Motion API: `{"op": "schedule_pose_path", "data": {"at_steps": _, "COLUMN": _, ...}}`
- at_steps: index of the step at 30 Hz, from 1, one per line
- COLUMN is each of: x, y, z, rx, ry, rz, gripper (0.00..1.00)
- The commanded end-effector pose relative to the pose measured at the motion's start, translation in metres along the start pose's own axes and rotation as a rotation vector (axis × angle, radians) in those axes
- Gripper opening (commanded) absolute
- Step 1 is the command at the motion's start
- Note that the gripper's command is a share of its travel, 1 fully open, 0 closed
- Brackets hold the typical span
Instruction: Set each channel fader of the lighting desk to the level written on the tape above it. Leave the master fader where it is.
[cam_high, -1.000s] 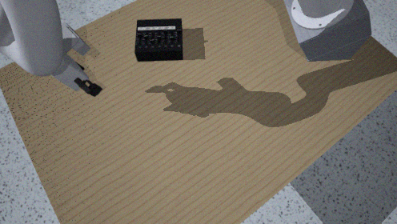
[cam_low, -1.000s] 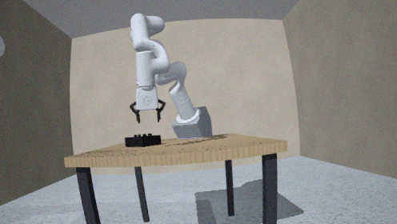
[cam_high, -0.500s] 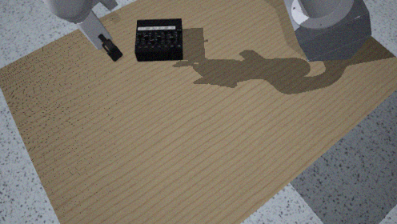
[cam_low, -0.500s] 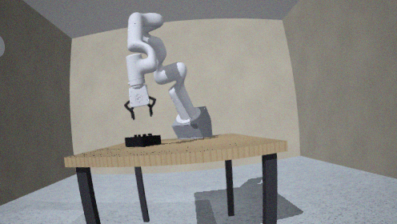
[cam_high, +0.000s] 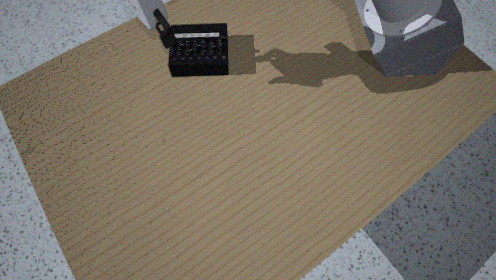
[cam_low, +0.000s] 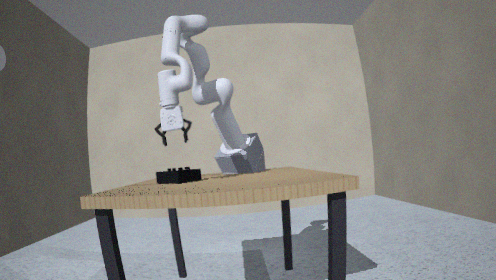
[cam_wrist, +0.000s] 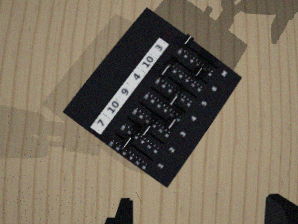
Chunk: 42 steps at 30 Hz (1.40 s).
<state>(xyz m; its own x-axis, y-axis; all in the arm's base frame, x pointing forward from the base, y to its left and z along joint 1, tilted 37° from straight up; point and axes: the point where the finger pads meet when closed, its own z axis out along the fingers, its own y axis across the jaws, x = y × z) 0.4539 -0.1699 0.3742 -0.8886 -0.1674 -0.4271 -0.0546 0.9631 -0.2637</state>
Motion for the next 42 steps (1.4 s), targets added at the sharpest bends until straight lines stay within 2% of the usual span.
{"op": "schedule_pose_path", "data": {"at_steps": 1, "x": 0.029, "y": -0.004, "z": -0.004, "rx": 0.002, "ry": -0.038, "rz": 0.013, "gripper": 1.00}}
{"op": "schedule_pose_path", "data": {"at_steps": 2, "x": 0.029, "y": -0.004, "z": -0.004, "rx": 0.002, "ry": -0.038, "rz": 0.013, "gripper": 1.00}}
{"op": "schedule_pose_path", "data": {"at_steps": 3, "x": 0.043, "y": -0.006, "z": -0.005, "rx": 0.014, "ry": -0.050, "rz": 0.021, "gripper": 1.00}}
{"op": "schedule_pose_path", "data": {"at_steps": 8, "x": 0.043, "y": -0.006, "z": -0.005, "rx": 0.014, "ry": -0.050, "rz": 0.021, "gripper": 1.00}}
{"op": "schedule_pose_path", "data": {"at_steps": 10, "x": 0.066, "y": -0.008, "z": -0.007, "rx": 0.038, "ry": -0.069, "rz": 0.035, "gripper": 1.00}}
{"op": "schedule_pose_path", "data": {"at_steps": 12, "x": 0.066, "y": -0.008, "z": -0.007, "rx": 0.038, "ry": -0.069, "rz": 0.035, "gripper": 1.00}}
{"op": "schedule_pose_path", "data": {"at_steps": 15, "x": 0.083, "y": -0.009, "z": -0.007, "rx": 0.057, "ry": -0.080, "rz": 0.044, "gripper": 1.00}}
{"op": "schedule_pose_path", "data": {"at_steps": 22, "x": 0.099, "y": -0.010, "z": -0.007, "rx": 0.077, "ry": -0.089, "rz": 0.053, "gripper": 1.00}}
{"op": "schedule_pose_path", "data": {"at_steps": 42, "x": 0.100, "y": -0.010, "z": -0.007, "rx": 0.079, "ry": -0.090, "rz": 0.054, "gripper": 1.00}}
